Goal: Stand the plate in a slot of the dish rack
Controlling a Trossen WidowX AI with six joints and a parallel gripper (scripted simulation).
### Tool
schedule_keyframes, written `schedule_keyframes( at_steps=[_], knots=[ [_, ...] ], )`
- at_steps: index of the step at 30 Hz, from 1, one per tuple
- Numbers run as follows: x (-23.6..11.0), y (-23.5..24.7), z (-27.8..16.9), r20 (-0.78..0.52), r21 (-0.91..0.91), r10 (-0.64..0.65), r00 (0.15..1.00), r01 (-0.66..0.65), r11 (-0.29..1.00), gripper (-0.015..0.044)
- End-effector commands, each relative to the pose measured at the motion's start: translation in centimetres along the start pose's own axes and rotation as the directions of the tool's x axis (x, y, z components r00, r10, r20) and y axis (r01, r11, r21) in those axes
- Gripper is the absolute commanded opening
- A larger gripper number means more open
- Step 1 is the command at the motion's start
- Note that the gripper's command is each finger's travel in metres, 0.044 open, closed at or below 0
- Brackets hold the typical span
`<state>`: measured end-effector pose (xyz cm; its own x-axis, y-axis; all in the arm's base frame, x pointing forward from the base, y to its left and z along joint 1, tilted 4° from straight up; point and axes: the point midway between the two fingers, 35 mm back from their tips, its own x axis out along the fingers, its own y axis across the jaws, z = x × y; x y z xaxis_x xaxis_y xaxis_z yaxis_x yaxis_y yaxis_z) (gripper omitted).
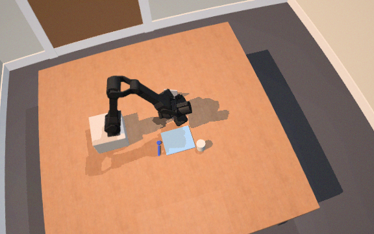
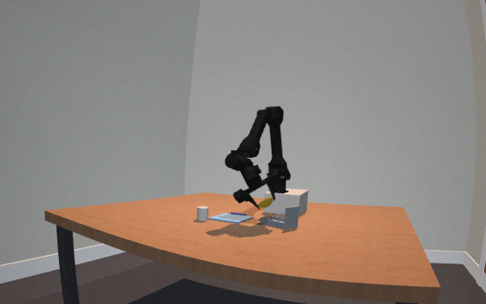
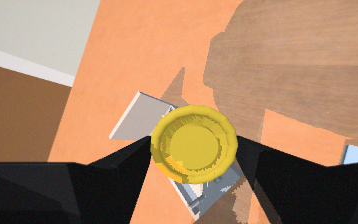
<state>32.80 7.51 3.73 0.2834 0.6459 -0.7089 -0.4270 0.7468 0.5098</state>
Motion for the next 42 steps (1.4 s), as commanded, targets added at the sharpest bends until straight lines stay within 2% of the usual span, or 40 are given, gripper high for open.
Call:
schedule_keyframes(
  at_steps=[1, 9, 16, 25, 33, 42],
  knots=[
    [0.6, -0.3, -0.4, 0.049, -0.081, 0.063, 0.997, -0.059, 0.995, 0.0],
    [1.0, -0.6, -1.1, 0.156, -0.263, 0.178, 0.972, -0.133, 0.956, 0.0],
    [1.0, -0.9, -2.0, 0.242, -0.424, 0.265, 0.934, -0.144, 0.894, 0.0],
    [0.3, -0.5, -3.3, 0.34, -0.617, 0.378, 0.861, -0.099, 0.781, 0.0],
    [-0.9, 0.5, -4.9, 0.409, -0.759, 0.488, 0.771, -0.009, 0.651, 0.0],
    [-1.2, 0.7, -5.2, 0.419, -0.78, 0.508, 0.752, 0.012, 0.626, 0.0]
  ],
)
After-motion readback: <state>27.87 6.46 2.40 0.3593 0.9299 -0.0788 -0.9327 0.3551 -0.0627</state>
